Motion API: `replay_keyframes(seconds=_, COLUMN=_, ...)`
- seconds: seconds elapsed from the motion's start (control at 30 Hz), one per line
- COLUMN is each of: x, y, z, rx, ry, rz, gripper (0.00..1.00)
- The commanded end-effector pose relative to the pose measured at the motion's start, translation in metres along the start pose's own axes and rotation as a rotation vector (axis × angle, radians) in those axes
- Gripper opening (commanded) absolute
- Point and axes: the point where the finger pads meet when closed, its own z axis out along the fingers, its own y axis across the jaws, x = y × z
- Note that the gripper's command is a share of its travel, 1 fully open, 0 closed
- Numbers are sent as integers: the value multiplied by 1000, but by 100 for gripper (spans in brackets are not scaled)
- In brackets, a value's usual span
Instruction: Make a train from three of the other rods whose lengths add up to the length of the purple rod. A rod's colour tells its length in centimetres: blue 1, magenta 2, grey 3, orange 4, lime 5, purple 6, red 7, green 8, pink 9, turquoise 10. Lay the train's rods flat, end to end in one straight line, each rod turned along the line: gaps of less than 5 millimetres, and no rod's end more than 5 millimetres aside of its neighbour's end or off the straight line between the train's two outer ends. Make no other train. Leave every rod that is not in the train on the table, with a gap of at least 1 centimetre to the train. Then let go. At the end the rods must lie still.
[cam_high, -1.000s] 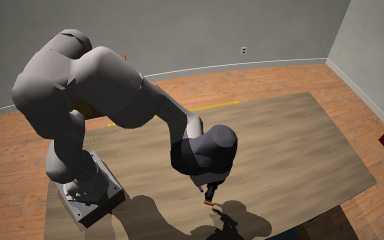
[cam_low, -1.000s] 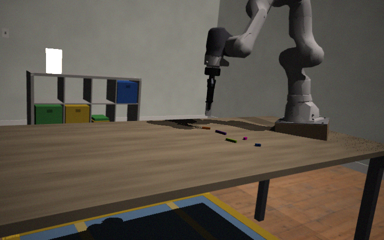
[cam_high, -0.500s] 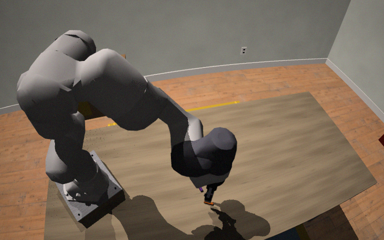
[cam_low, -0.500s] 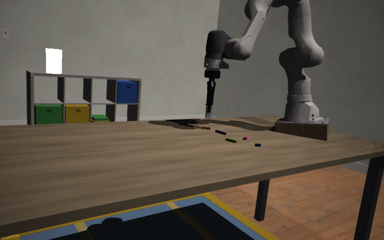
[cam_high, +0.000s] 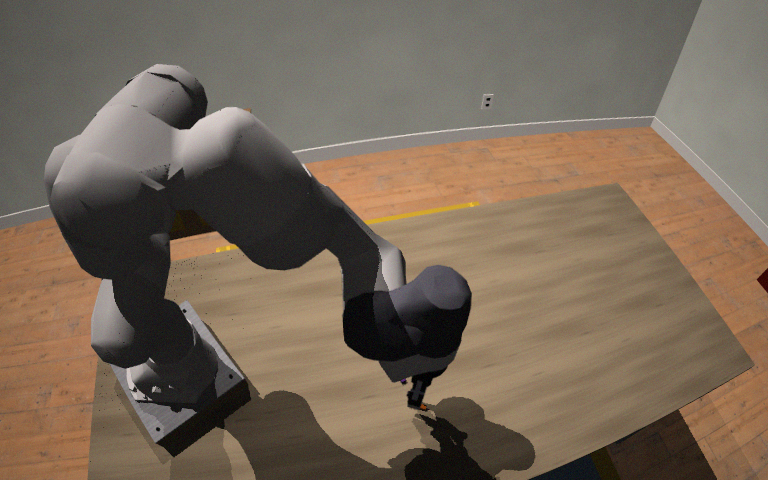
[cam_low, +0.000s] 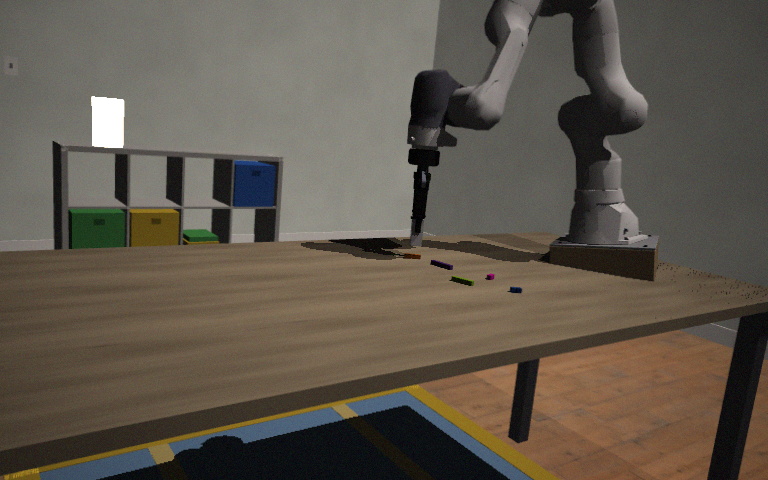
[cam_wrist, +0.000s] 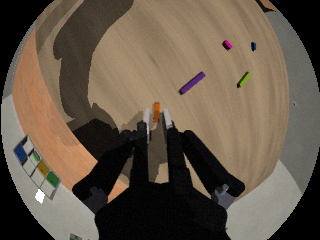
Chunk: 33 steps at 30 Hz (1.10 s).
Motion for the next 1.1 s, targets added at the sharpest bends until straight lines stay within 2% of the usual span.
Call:
replay_keyframes(seconds=0.0, x=-4, y=1, z=3, rx=-6, ry=-10, rz=-3, gripper=15)
replay_keyframes(seconds=0.43, x=-5, y=1, z=15, rx=-6, ry=-10, rz=-3, gripper=15)
replay_keyframes(seconds=1.07, x=-5, y=1, z=17, rx=-6, ry=-10, rz=-3, gripper=15)
